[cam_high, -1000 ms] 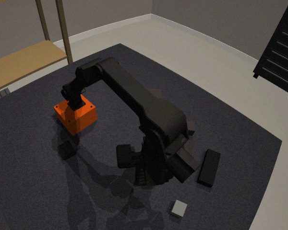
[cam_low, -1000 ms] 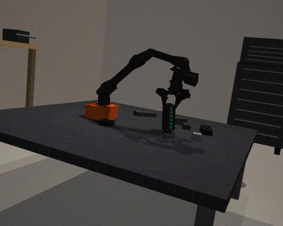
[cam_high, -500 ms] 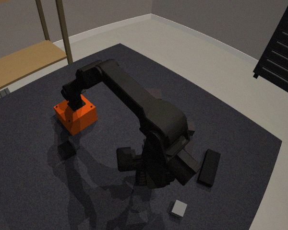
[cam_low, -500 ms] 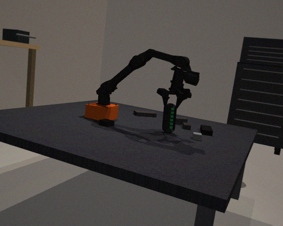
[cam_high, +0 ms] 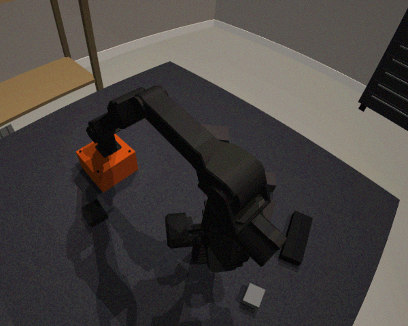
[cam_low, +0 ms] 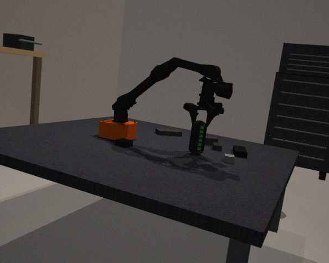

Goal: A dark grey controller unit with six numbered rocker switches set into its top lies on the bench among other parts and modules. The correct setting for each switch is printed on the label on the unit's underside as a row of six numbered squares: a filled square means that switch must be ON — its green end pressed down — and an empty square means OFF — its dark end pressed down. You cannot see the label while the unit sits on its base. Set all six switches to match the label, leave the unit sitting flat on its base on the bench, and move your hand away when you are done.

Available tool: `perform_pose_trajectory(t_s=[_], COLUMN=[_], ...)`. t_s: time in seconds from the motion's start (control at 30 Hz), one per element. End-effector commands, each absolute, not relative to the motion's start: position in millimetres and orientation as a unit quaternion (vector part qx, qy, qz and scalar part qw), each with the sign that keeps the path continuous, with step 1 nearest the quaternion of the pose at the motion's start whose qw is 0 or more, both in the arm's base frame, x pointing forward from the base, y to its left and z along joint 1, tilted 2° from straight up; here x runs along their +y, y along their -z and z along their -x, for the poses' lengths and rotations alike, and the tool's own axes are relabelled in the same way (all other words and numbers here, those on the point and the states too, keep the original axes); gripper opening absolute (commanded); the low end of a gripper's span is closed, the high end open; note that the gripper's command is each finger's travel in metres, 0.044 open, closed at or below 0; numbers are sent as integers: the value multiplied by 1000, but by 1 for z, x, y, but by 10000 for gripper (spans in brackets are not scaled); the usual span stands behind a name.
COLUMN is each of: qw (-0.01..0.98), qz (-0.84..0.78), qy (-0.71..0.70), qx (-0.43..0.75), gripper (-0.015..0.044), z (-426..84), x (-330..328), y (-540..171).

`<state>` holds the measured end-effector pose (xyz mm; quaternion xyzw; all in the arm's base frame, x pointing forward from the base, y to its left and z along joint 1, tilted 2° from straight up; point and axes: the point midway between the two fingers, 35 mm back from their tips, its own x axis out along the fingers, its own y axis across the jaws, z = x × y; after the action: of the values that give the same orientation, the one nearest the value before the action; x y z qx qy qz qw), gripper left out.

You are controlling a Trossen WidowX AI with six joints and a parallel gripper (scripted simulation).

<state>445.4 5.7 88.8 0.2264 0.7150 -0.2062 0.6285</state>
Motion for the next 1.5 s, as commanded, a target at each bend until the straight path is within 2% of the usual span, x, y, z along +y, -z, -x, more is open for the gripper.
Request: perform_pose_trajectory(t_s=[0.0,1.47], qw=[633,671], qz=[-221,-219], qy=[209,212], qx=[712,677], gripper=[338,338], z=[-450,-476], x=[2,-18], y=[-83,-79])
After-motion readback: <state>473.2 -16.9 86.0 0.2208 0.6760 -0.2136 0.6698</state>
